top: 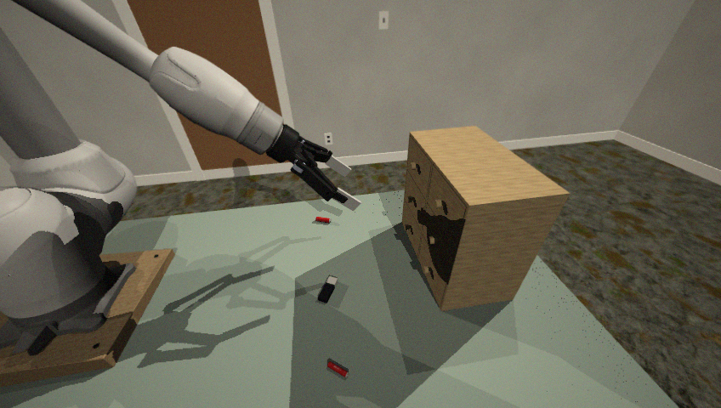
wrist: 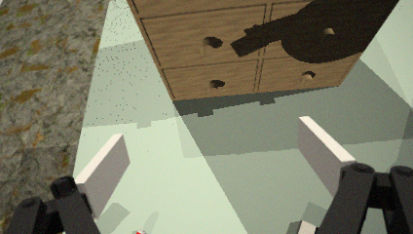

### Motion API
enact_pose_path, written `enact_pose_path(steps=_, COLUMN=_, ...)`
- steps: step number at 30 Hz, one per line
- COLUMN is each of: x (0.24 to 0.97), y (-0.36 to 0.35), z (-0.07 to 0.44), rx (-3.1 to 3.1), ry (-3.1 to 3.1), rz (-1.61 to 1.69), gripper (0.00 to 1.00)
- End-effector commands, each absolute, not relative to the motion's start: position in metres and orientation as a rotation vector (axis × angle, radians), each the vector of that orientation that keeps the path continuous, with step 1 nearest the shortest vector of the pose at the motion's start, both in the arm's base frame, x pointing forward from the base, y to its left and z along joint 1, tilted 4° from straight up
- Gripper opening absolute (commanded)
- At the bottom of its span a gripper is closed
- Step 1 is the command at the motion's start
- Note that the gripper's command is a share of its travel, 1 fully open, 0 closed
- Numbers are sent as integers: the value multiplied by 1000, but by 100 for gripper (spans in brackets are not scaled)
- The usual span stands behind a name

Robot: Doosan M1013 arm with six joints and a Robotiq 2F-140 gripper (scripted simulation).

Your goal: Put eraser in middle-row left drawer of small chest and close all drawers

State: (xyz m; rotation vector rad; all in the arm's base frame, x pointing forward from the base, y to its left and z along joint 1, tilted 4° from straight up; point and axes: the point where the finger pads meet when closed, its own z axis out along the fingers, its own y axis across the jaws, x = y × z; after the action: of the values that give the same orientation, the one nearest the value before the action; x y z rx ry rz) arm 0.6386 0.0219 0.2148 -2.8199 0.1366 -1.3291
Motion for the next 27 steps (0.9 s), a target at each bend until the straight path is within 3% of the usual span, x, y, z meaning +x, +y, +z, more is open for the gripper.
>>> enact_pose_path(steps=1, x=638, y=23, z=214, rx=-2829, ry=152, rz=-1354, gripper=100)
enact_pose_path(steps=27, x=646, y=22, z=207, rx=-2777, ry=154, rz=-1472, gripper=100)
